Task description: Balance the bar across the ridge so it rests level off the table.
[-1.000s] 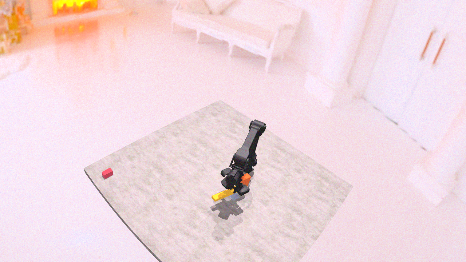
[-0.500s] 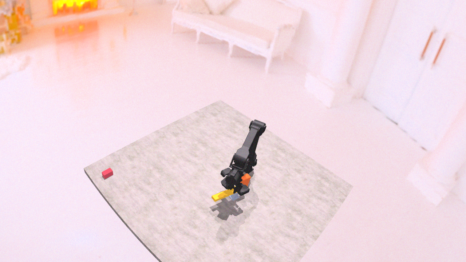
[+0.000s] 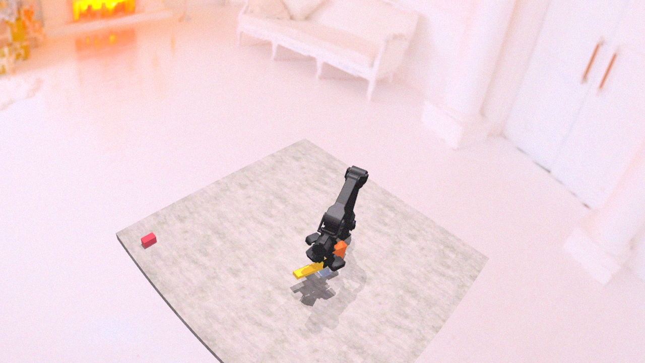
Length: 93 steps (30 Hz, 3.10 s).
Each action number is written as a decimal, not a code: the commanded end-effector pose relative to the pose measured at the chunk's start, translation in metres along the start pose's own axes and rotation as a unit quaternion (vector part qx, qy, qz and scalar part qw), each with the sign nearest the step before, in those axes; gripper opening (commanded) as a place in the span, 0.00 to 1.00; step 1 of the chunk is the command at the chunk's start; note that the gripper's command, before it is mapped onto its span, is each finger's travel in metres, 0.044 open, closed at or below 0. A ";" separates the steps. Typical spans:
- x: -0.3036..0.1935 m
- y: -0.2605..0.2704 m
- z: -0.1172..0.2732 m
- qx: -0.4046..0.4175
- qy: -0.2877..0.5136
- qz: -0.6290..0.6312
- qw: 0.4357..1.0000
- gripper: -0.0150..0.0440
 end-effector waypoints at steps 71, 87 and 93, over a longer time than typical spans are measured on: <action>-0.001 0.000 -0.006 0.001 0.000 -0.002 1.000 0.25; -0.001 0.000 -0.008 0.001 0.000 -0.002 1.000 0.25; -0.001 0.000 -0.008 0.001 0.000 -0.002 1.000 0.25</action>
Point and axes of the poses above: the point midway between the two fingers, 35 mm back from their tips, its own z axis back along the fingers, its own y axis across the jaws, x = y × z, the point moved 4 cm from there along z, back along the fingers, and after that the axes turned 13 degrees about -z, right-handed, at the moved point
